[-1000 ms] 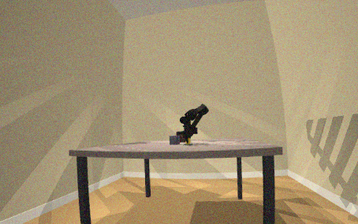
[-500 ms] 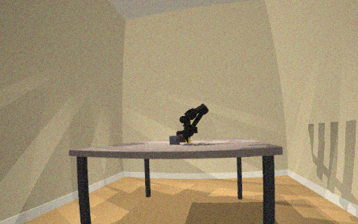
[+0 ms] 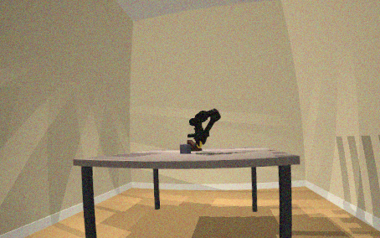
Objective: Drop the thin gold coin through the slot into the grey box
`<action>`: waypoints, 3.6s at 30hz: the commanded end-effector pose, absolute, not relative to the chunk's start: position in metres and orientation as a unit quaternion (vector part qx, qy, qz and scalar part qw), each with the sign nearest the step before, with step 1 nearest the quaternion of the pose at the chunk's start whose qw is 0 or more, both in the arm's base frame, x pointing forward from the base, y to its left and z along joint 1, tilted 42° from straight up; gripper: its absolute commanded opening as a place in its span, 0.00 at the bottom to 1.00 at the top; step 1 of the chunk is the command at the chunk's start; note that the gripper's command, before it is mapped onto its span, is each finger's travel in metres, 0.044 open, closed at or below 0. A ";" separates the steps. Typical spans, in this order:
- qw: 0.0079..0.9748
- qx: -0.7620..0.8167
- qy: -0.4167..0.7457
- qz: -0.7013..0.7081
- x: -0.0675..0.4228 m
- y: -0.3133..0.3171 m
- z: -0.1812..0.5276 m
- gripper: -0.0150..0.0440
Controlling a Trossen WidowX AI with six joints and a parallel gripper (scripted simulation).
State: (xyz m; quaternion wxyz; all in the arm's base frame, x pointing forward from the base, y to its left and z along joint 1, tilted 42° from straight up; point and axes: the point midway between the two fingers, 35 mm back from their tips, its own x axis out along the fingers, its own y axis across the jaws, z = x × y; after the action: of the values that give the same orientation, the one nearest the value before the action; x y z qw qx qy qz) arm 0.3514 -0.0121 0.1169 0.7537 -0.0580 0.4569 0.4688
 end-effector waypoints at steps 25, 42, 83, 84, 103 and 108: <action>0.757 0.009 0.497 0.423 0.343 -0.046 0.155 0.25; 0.724 0.222 0.596 0.266 0.349 -0.047 0.156 0.25; 0.686 0.320 0.630 0.172 0.327 -0.090 0.116 0.25; 0.686 0.320 0.630 0.172 0.326 -0.092 0.114 0.25; 0.685 0.320 0.631 0.173 0.299 -0.120 0.083 0.25; 0.685 0.321 0.631 0.174 0.291 -0.127 0.076 0.25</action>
State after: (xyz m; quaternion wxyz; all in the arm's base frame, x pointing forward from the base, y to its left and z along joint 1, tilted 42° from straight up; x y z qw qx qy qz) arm 0.2985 -0.1211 0.0827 0.6860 0.3209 0.6294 0.1742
